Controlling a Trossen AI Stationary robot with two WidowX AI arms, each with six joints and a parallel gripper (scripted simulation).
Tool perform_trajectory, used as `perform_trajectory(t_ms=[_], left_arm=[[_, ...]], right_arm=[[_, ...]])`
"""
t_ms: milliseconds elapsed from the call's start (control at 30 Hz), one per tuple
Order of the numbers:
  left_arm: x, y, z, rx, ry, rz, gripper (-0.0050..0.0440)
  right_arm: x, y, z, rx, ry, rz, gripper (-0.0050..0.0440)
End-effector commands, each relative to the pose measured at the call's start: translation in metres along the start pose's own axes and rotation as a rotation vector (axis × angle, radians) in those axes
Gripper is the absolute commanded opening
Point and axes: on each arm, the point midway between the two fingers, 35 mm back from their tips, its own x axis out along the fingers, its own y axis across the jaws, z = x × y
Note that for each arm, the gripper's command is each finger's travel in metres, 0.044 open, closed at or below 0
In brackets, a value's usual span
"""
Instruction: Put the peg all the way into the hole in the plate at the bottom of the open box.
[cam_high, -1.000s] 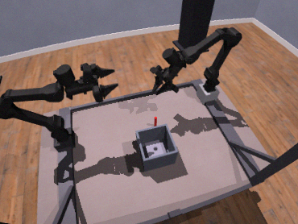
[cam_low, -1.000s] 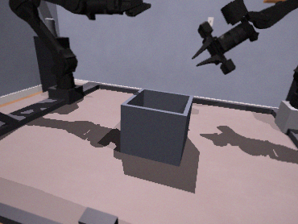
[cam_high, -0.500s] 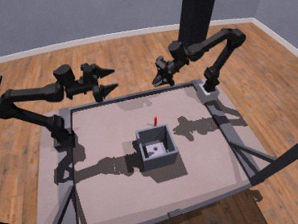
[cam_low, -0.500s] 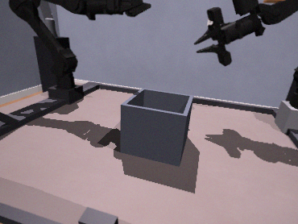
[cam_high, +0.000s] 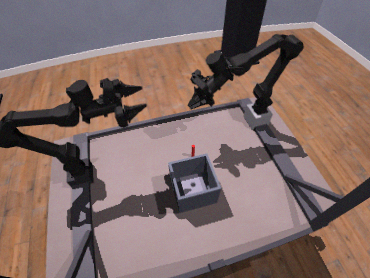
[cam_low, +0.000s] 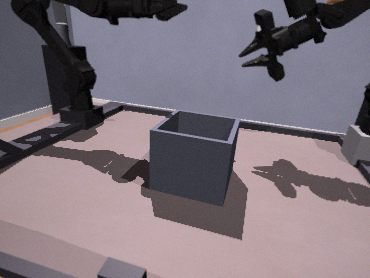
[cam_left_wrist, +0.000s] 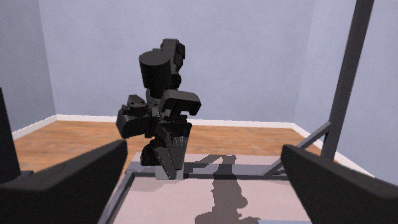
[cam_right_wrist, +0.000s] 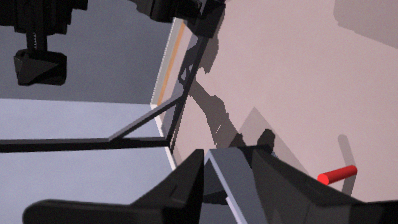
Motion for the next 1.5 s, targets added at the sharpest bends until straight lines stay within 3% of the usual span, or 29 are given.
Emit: perform_trajectory(t_ms=[0, 333, 500, 833, 1067, 1467], left_arm=[[-0.002, 0.0, 0.006, -0.002, -0.018, 0.0, 0.044], [-0.002, 0.0, 0.006, -0.002, -0.018, 0.0, 0.044], [-0.002, 0.0, 0.006, -0.002, -0.018, 0.0, 0.044], [-0.002, 0.0, 0.006, -0.002, -0.018, 0.0, 0.044], [-0.002, 0.0, 0.006, -0.002, -0.018, 0.0, 0.044], [-0.002, 0.0, 0.006, -0.002, -0.018, 0.0, 0.044]], right_arm=[[0.007, 0.008, 0.001, -0.162, 0.029, -0.031, 0.0125], [0.026, 0.0, -0.004, -0.496, 0.134, -0.128, 0.0125], [0.028, -0.002, -0.005, -0.533, 0.148, -0.139, 0.0125], [0.047, -0.011, -0.012, -0.889, 0.307, -0.192, 0.0125], [0.052, -0.016, -0.014, -0.988, 0.359, -0.199, 0.0125], [0.07, -0.029, -0.025, -1.39, 0.594, -0.171, 0.0125]])
